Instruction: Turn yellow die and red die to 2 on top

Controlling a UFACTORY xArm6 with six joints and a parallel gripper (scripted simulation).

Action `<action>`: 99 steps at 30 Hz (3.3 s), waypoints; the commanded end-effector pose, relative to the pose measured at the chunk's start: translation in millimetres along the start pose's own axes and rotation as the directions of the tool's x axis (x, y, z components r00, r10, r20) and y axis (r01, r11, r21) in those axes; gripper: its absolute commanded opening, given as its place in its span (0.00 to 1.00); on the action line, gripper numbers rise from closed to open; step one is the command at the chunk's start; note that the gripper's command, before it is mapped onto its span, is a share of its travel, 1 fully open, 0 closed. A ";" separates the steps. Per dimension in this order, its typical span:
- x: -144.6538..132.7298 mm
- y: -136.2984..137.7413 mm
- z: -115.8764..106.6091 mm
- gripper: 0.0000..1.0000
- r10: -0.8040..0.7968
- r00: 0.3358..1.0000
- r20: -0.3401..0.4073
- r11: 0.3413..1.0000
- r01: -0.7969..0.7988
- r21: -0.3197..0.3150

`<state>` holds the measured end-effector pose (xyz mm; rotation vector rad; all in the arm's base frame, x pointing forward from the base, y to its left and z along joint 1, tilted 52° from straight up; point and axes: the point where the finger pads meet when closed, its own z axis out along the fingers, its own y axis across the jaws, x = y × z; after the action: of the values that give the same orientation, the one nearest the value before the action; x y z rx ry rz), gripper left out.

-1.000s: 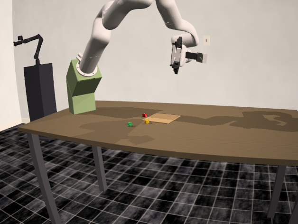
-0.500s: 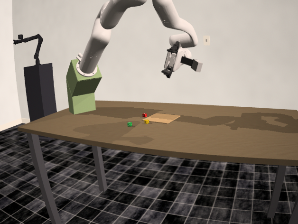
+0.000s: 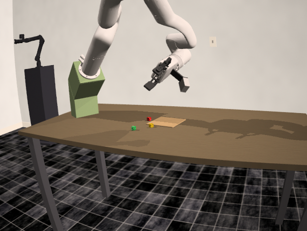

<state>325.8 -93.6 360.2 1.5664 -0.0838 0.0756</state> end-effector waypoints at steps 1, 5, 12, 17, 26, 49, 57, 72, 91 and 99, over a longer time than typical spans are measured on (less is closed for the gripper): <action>-8.2 -20.9 17.0 1.00 -0.093 0.996 -0.012 0.989 0.094 0.114; -18.3 -42.4 26.9 1.00 -0.167 0.985 -0.039 0.960 0.172 0.219; -36.8 -82.6 35.1 1.00 -0.262 0.955 -0.139 0.867 0.296 0.400; -47.8 -110.0 32.4 1.00 -0.284 0.927 -0.245 0.778 0.372 0.507; -55.6 -140.8 18.6 1.00 -0.233 0.878 -0.417 0.657 0.459 0.598; -30.7 -144.0 -22.1 1.00 0.130 0.626 -0.769 0.671 0.515 0.532; -26.7 -136.8 -23.1 1.00 0.159 0.586 -0.795 0.707 0.495 0.506; -26.6 -136.6 -23.1 1.00 0.159 0.585 -0.795 0.708 0.494 0.505; -22.1 -141.4 -20.5 1.00 0.159 0.585 -0.795 0.708 0.494 0.505; -14.0 -150.2 -16.2 1.00 0.159 0.585 -0.795 0.708 0.494 0.505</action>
<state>321.5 -75.4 211.9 2.1463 0.9648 0.7330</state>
